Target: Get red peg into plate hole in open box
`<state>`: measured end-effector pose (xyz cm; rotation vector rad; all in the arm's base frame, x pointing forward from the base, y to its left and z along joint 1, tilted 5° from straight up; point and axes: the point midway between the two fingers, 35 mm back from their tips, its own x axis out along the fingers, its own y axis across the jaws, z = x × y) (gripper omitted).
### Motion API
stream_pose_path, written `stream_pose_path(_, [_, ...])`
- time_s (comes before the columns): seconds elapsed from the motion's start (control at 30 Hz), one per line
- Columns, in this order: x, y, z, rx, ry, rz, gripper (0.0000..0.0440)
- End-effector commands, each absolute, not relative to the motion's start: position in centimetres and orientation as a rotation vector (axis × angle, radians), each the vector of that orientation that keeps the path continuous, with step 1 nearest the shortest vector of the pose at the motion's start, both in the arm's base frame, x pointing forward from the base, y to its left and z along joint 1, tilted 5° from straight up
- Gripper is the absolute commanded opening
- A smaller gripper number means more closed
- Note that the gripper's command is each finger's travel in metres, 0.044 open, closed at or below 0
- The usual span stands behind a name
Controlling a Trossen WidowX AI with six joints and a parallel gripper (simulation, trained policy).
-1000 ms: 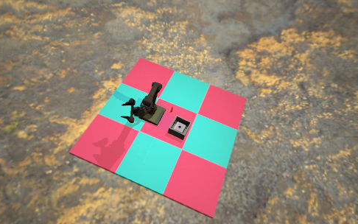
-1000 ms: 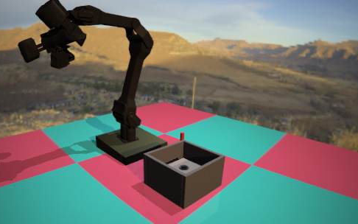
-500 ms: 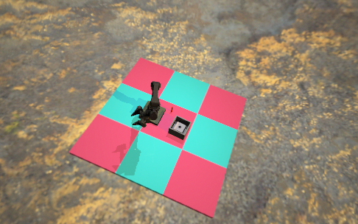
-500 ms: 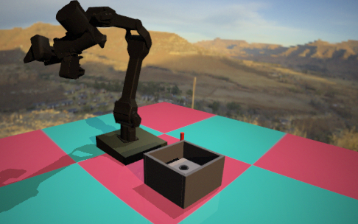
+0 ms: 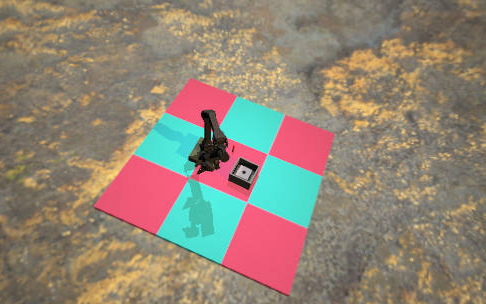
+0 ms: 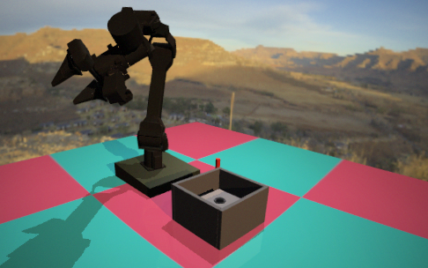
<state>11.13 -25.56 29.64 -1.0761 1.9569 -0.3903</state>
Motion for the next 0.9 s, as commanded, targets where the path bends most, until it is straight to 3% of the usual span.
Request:
stream_pose_path(0.0, [13.0, -24.0, 28.7, -1.036, 1.84, -0.427, 0.044])
stream_pose_path(0.87, [20.1, -8.8, 22.8, -0.388, 1.258, -0.481, 0.044])
